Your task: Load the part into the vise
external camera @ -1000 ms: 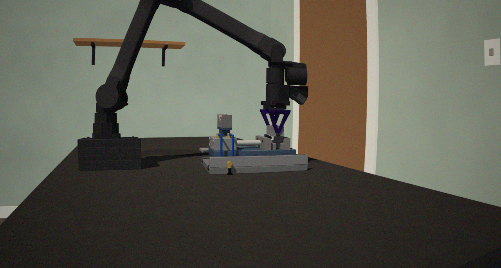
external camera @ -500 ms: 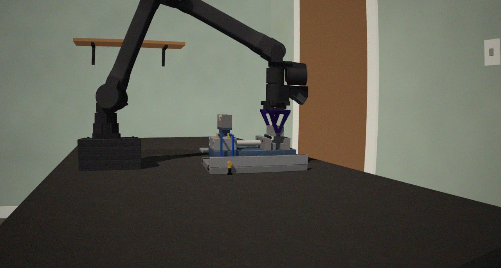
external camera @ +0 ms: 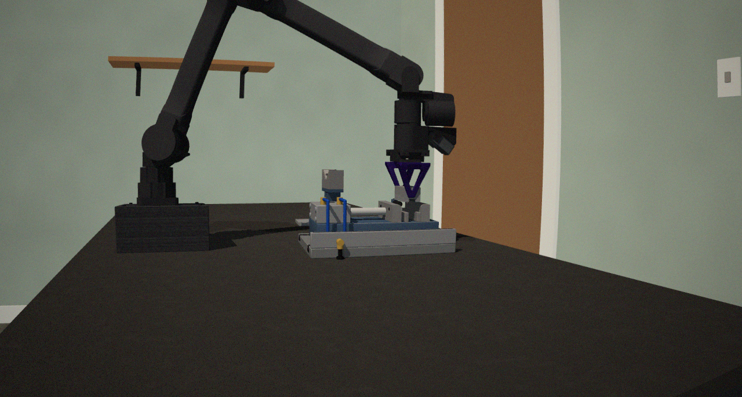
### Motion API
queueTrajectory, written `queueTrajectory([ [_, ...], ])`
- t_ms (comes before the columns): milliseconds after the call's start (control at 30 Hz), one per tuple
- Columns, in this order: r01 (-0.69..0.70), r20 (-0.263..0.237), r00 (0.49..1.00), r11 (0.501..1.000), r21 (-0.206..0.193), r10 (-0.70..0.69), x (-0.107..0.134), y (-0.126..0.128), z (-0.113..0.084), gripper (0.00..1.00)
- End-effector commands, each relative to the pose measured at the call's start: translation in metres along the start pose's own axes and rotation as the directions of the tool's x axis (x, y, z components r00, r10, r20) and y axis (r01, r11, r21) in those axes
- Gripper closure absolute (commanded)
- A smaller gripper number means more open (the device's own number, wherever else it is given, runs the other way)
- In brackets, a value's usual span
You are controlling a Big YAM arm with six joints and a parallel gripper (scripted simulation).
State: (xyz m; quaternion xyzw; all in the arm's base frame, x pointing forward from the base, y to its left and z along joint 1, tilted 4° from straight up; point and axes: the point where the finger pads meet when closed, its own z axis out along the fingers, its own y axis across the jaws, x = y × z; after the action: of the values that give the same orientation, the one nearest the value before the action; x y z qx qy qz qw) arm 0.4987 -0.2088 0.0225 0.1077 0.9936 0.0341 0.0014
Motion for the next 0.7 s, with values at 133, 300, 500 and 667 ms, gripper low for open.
queueTrajectory([
  [133,0.004,0.012,1.0,1.0,0.003,-0.004,-0.0085,0.0047,0.0016,1.0],
  [300,0.004,0.013,1.0,1.0,0.003,-0.004,-0.0091,0.0047,0.0013,1.0],
  [500,0.004,0.018,1.0,1.0,0.004,-0.004,-0.0101,0.0047,-0.0007,1.0],
  [667,0.004,0.013,1.0,1.0,0.003,-0.004,-0.0089,0.0048,0.0024,1.0],
])
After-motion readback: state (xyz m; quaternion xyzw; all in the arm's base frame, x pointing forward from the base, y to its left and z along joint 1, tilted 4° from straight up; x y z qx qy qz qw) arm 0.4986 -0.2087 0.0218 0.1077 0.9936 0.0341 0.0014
